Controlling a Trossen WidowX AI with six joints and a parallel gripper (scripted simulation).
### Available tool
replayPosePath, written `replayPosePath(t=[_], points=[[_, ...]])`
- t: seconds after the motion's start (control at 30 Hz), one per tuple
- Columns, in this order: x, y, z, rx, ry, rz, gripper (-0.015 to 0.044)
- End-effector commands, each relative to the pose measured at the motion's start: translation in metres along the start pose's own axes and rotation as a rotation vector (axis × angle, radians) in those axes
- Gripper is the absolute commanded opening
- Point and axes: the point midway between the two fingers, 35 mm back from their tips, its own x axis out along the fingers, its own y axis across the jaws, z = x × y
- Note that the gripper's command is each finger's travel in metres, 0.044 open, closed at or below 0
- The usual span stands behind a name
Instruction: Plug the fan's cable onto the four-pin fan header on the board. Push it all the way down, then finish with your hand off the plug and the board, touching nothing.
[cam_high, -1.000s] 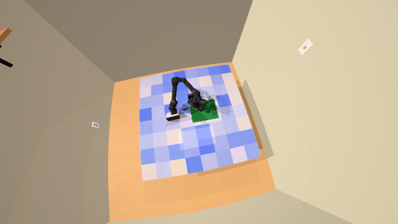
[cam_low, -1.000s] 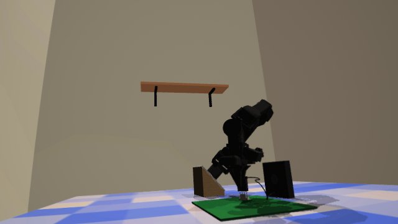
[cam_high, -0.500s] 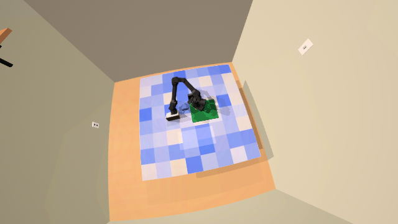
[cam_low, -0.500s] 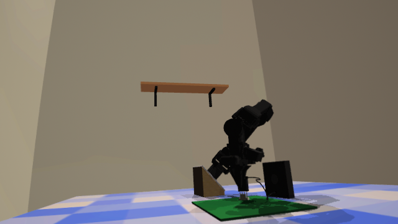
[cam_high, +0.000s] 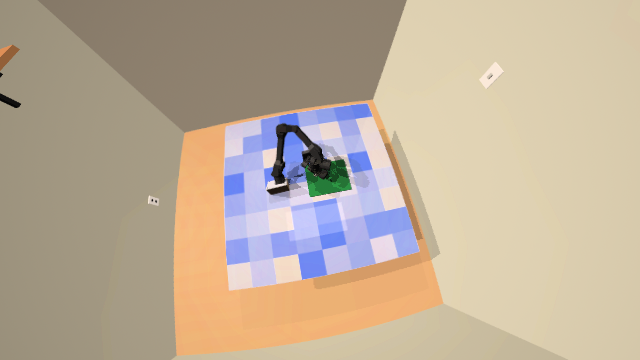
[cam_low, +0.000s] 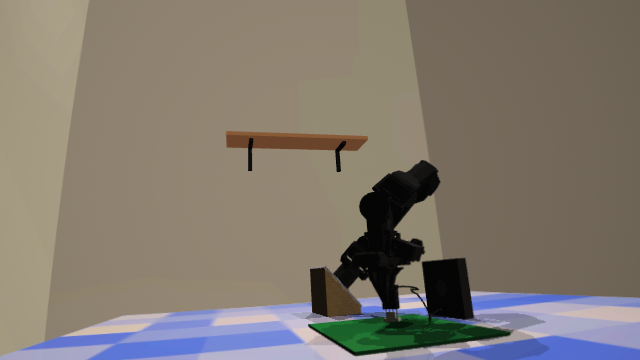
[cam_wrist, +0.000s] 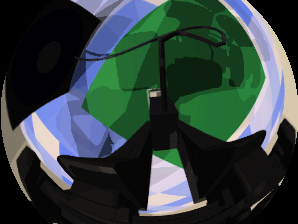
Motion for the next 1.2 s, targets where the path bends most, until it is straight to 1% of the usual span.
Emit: replayPosePath(t=[0.0,0.47,1.17], points=[[0.001,0.001,0.0,0.006,-0.006,0.0,0.0],[0.004,0.001,0.001,0.005,-0.006,0.001,0.0],[0.018,0.001,0.001,0.005,-0.007,0.001,0.0]])
